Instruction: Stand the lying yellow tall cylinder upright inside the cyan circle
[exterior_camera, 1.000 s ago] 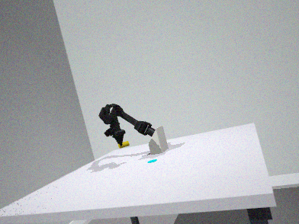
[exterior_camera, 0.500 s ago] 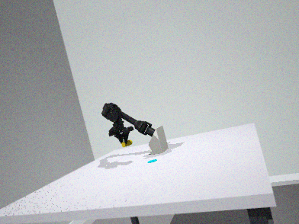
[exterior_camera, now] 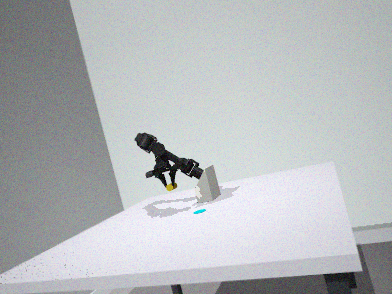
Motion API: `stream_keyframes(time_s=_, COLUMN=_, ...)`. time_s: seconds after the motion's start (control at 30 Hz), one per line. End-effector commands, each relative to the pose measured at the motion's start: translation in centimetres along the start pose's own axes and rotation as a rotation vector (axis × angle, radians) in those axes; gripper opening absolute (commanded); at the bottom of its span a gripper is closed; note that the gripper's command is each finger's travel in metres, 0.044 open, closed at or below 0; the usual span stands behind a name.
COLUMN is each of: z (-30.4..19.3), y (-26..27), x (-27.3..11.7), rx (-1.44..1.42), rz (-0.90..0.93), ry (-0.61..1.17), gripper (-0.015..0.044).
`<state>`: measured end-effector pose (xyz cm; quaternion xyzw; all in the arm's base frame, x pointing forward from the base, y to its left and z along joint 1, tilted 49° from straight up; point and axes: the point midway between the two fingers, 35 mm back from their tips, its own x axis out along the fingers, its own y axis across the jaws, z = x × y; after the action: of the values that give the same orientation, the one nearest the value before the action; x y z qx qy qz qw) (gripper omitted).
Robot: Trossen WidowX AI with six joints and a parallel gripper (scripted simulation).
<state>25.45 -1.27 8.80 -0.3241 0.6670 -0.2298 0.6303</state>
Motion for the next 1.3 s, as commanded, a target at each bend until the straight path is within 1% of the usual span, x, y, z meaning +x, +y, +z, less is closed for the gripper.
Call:
stream_keyframes(time_s=0.0, z=0.5, y=1.1, x=-0.3, rx=-0.095, rz=0.006, ry=-0.005, gripper=0.0105)
stream_keyframes(time_s=1.03, z=1.0, y=11.2, x=-0.3, rx=-1.015, rz=-0.023, ry=0.021, gripper=0.0105)
stream_keyframes(time_s=1.27, z=0.8, y=11.7, x=-0.1, rx=-1.06, rz=-0.013, ry=0.024, gripper=0.0105)
